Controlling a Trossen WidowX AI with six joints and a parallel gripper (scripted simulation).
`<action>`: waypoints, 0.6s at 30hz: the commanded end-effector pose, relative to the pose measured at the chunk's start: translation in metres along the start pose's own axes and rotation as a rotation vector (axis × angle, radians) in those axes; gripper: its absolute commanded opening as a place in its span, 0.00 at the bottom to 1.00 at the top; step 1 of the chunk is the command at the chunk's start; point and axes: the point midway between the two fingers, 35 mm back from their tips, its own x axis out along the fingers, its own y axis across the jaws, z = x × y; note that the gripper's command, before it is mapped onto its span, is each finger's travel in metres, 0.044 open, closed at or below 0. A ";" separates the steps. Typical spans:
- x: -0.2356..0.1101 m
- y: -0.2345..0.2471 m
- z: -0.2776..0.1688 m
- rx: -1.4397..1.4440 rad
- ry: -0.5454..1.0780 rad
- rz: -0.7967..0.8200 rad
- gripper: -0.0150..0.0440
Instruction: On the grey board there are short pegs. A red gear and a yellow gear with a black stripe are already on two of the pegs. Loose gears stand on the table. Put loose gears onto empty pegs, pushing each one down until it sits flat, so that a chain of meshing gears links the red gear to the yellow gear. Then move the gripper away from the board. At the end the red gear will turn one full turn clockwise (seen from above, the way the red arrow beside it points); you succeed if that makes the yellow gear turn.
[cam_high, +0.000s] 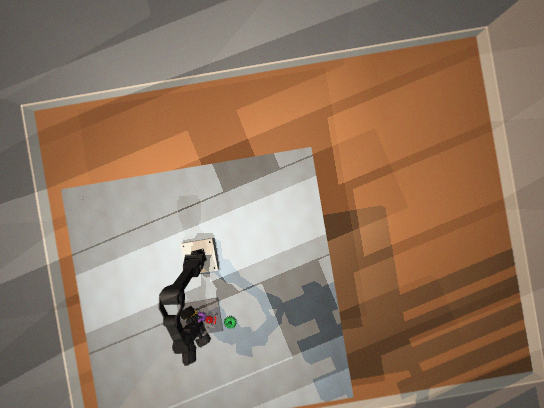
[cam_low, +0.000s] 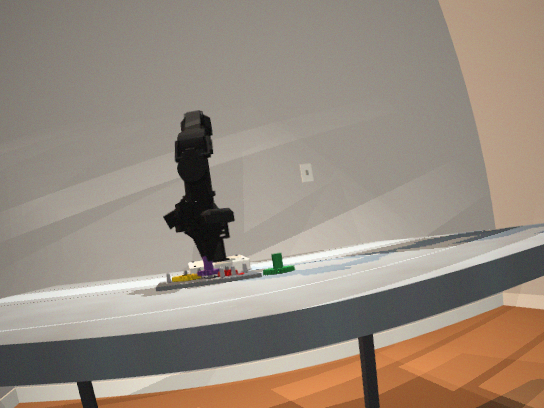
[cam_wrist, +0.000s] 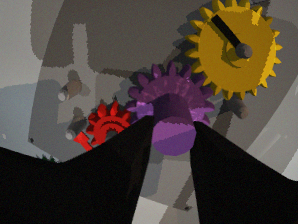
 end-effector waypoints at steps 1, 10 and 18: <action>0.001 0.000 -0.001 0.047 0.002 0.000 0.25; 0.003 -0.001 -0.001 0.247 0.002 0.000 0.25; 0.004 0.000 0.000 0.361 0.002 0.000 0.25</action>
